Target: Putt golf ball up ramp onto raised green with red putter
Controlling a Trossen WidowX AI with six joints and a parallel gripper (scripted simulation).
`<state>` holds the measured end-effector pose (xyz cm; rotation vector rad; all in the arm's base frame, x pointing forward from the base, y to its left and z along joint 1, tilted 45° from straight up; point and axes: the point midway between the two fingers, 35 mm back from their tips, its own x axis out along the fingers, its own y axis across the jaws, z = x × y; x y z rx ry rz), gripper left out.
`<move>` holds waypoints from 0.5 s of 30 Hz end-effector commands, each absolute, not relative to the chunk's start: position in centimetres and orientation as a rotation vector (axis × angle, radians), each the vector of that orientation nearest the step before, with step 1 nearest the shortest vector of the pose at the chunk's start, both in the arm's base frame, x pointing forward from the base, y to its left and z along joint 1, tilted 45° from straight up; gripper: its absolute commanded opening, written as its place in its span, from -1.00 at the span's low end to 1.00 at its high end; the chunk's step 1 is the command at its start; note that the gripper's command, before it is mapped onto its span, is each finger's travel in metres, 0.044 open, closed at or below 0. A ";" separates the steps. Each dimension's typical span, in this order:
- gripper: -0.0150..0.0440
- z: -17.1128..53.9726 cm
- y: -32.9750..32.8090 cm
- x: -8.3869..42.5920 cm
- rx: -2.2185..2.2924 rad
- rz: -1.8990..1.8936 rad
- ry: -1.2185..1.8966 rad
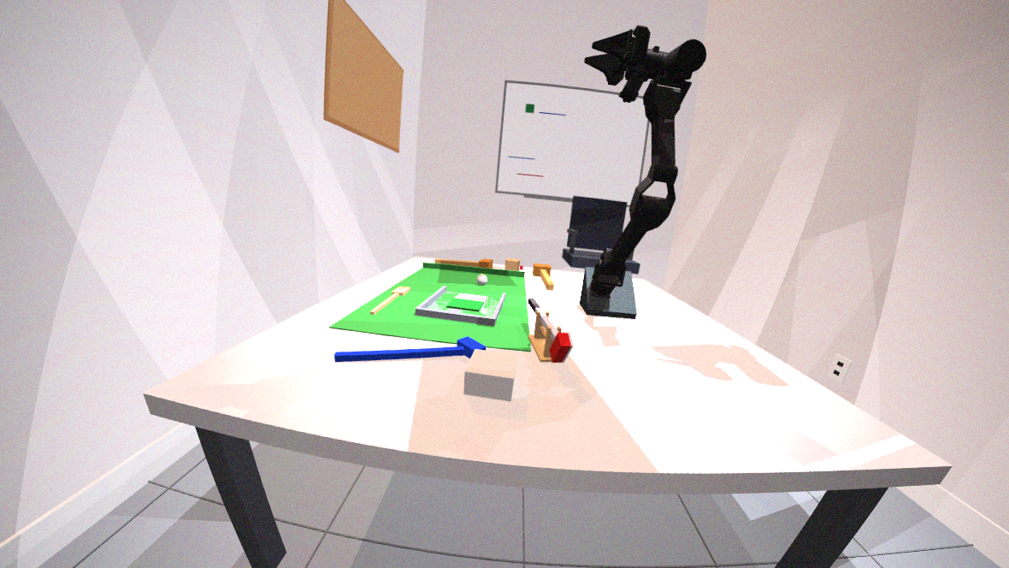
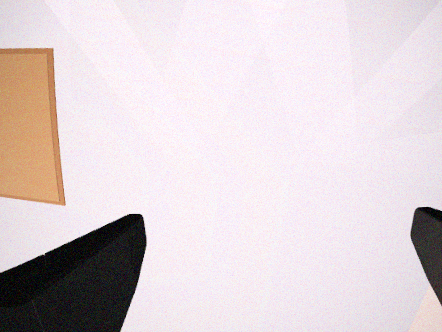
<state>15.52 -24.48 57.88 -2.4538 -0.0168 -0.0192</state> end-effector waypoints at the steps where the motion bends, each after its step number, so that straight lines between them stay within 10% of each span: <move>1: 0.95 57.8 -24.5 15.6 -2.449 -0.020 -0.019; 15: 1.00 50.4 -24.7 25.6 -1.849 0.044 -0.183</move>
